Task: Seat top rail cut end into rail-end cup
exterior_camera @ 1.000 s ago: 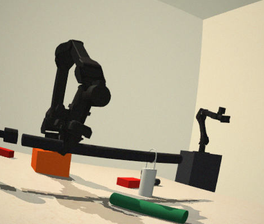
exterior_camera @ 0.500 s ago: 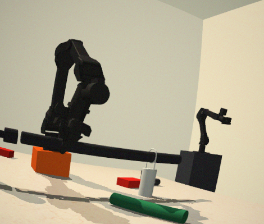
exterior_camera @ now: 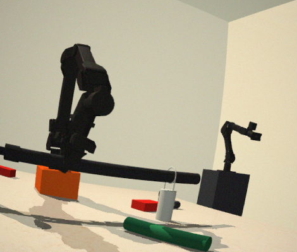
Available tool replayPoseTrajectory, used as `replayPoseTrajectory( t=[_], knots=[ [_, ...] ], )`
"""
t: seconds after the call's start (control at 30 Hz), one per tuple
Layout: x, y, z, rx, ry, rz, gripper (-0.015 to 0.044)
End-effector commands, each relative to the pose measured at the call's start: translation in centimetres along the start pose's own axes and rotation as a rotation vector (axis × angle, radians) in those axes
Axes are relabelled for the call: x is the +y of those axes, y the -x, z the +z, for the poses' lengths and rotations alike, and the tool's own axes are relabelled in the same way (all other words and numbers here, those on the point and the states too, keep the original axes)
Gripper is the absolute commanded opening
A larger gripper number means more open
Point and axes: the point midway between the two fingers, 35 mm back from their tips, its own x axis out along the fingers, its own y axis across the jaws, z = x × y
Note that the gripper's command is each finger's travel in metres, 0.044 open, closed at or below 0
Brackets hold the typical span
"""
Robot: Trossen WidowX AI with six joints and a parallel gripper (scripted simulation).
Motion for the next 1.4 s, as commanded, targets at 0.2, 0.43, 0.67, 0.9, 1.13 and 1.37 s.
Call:
replayPoseTrajectory(
  t=[0.2, 0.43, 0.67, 0.9, 1.13, 1.37],
  knots=[
    [0.0, 0.0, 0.03, 0.0, 0.0, 0.0, 0.0],
    [0.01, 0.01, 0.05, -0.001, 0.0, 0.0, 0.0],
    [0.05, 0.09, 0.12, -0.004, 0.001, 0.001, 0.0],
    [0.09, 0.17, 0.19, -0.007, 0.003, 0.001, 0.0],
    [0.14, 0.24, 0.27, -0.01, 0.004, 0.001, 0.0],
    [0.19, 0.28, 0.37, -0.012, 0.005, 0.002, 0.0]
  ],
)
